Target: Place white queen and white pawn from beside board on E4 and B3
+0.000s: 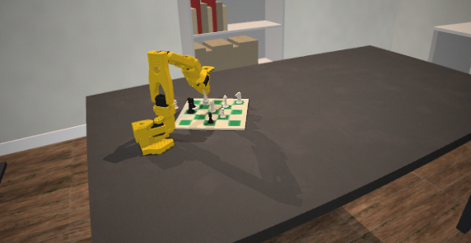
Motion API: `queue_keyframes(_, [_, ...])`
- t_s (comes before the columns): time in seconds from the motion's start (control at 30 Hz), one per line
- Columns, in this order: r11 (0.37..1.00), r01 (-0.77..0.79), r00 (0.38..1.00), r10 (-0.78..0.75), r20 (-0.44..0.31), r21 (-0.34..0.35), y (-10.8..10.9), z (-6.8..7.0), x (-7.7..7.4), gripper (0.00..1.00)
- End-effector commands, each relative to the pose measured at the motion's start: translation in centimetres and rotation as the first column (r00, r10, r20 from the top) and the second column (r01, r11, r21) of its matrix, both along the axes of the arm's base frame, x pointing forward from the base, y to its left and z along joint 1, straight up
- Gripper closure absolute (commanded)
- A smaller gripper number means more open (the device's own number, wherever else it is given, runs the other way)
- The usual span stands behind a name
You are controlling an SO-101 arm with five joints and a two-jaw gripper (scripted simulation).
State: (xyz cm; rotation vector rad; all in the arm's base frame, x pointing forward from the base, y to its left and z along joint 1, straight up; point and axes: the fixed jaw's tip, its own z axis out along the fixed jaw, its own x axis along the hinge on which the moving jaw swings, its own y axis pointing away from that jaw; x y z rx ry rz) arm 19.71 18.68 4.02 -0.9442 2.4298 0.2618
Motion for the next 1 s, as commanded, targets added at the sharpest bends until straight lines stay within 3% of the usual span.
queue_keyframes(0.0, [1.0,0.009,1.0,-0.009,-0.005,-0.003,-0.31,-0.2,0.02,1.0])
queue_keyframes(0.97, [1.0,0.009,1.0,-0.009,-0.005,-0.003,-0.04,0.67,0.31,1.0])
